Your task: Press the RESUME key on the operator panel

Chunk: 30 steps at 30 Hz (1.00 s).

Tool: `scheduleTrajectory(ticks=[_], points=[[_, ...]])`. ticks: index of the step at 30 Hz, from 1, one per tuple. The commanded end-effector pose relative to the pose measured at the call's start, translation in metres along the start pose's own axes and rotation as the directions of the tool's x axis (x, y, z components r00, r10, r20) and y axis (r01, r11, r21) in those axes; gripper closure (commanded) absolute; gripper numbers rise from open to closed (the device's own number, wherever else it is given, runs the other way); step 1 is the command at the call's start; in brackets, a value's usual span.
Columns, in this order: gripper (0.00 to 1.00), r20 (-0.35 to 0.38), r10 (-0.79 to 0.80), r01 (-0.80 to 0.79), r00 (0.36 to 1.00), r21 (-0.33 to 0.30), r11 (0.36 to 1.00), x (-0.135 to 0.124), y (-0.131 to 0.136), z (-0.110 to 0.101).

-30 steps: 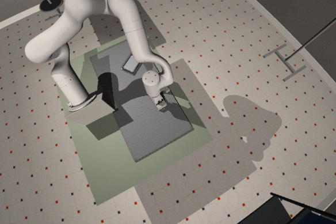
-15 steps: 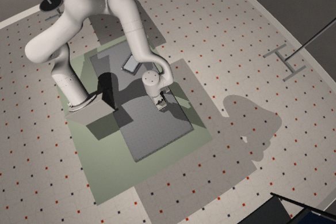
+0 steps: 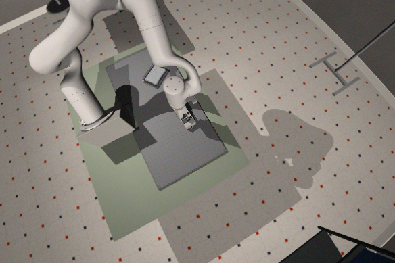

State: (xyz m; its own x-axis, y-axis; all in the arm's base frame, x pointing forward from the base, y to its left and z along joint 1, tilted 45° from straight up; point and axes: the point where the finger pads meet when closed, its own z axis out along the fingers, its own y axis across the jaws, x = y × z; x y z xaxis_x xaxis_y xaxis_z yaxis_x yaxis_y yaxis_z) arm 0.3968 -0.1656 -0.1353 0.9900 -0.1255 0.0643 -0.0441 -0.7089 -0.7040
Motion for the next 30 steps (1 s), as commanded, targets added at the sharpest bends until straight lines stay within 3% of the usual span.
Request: scheduleTrajectory(ticks=[1, 30], points=[[1.0, -0.001, 0.0, 0.0, 1.0, -0.001, 1.0, 0.001, 0.0, -0.002], [1.0, -0.001, 0.0, 0.0, 1.0, -0.001, 1.0, 0.001, 0.0, 0.033]])
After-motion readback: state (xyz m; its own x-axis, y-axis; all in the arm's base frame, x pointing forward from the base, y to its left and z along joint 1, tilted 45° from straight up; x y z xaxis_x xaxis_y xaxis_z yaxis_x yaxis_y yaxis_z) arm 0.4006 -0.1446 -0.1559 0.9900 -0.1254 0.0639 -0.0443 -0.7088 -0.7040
